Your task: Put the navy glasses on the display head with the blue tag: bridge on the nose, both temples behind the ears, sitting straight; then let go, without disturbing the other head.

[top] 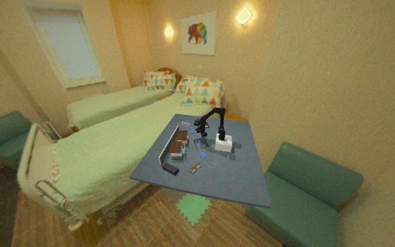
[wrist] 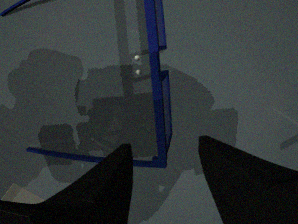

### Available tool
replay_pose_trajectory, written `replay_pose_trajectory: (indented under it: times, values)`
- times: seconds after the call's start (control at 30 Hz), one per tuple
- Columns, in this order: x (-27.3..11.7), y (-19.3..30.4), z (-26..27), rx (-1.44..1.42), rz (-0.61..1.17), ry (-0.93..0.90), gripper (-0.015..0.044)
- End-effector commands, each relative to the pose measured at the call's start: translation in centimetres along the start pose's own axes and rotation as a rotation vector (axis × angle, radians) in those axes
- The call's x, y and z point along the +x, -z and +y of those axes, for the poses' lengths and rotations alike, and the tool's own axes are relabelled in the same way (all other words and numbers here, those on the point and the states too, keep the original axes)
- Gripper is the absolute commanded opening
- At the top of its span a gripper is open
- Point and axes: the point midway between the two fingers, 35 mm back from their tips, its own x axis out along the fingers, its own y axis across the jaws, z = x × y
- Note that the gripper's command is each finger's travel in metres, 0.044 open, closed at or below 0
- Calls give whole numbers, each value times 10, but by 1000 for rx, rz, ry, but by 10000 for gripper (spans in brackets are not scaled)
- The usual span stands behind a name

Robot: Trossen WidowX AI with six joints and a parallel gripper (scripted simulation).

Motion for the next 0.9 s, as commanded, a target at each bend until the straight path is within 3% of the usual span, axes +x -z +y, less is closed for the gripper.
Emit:
replay_pose_trajectory:
  times: [0.0, 0.87]
  values:
    - [-1, 1, 3, 3, 3, -6, 140]
    - [30, 0, 2, 3, 3, -6, 140]
